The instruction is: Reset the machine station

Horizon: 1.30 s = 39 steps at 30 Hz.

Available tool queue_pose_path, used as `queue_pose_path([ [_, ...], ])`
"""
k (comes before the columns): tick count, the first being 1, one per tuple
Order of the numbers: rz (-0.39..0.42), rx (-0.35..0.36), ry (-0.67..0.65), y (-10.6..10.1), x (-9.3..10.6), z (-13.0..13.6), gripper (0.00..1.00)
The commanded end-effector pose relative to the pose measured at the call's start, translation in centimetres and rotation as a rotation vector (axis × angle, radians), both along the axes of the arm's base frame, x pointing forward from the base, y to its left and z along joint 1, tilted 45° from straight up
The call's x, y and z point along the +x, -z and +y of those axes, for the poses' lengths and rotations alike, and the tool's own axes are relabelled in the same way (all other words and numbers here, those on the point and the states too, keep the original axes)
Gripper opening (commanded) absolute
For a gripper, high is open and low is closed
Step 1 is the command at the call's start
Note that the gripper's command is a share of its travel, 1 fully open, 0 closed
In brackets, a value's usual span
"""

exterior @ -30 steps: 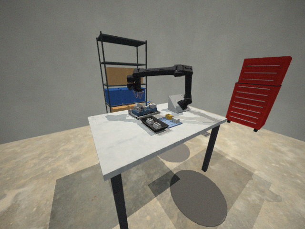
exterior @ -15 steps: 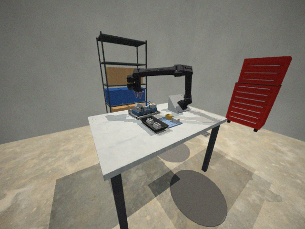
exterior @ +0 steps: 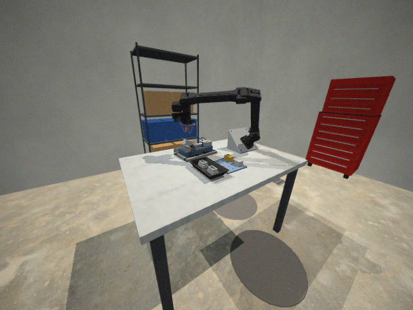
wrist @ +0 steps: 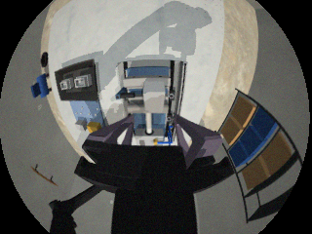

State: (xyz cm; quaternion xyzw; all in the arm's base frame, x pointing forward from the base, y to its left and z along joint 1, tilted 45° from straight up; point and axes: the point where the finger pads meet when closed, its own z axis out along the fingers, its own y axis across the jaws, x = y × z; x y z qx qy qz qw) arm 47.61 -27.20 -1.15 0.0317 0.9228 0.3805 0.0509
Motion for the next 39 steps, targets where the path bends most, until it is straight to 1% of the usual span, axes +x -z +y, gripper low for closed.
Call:
queue_pose_path([
  [1, -0.008, -0.004, -0.017, -0.7, 0.6, 0.8, 0.64],
  [11, -0.015, -0.01, -0.013, -0.3, 1.0, 0.9, 0.64],
  [39, 0.005, 0.004, -0.01, 3.6, 1.0, 3.8, 0.64],
])
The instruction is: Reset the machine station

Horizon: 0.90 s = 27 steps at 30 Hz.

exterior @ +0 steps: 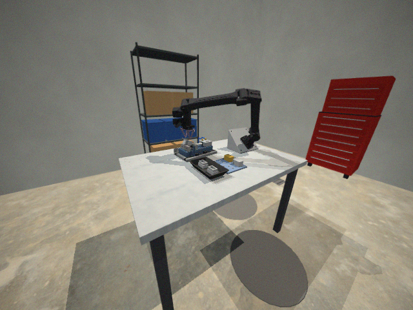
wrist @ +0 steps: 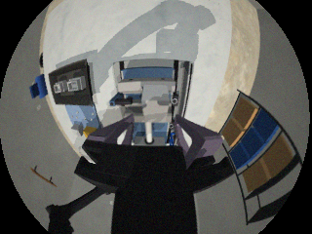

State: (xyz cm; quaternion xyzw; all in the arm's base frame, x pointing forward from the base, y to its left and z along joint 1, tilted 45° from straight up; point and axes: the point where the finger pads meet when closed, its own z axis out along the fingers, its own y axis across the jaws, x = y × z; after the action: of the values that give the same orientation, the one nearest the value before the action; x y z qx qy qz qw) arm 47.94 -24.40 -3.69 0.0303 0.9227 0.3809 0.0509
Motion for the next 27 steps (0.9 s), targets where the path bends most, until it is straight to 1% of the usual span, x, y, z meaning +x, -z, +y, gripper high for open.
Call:
queue_pose_path([
  [1, 0.005, 0.003, -0.007, 1.11, 0.77, 1.03, 0.64],
  [12, 0.007, 0.004, -0.007, 1.74, 0.79, 1.63, 0.64],
  [16, 0.001, 0.0, -0.008, 1.69, 1.06, 1.54, 0.64],
  [27, 0.002, 0.002, -0.009, 1.66, 0.92, 1.49, 0.64],
])
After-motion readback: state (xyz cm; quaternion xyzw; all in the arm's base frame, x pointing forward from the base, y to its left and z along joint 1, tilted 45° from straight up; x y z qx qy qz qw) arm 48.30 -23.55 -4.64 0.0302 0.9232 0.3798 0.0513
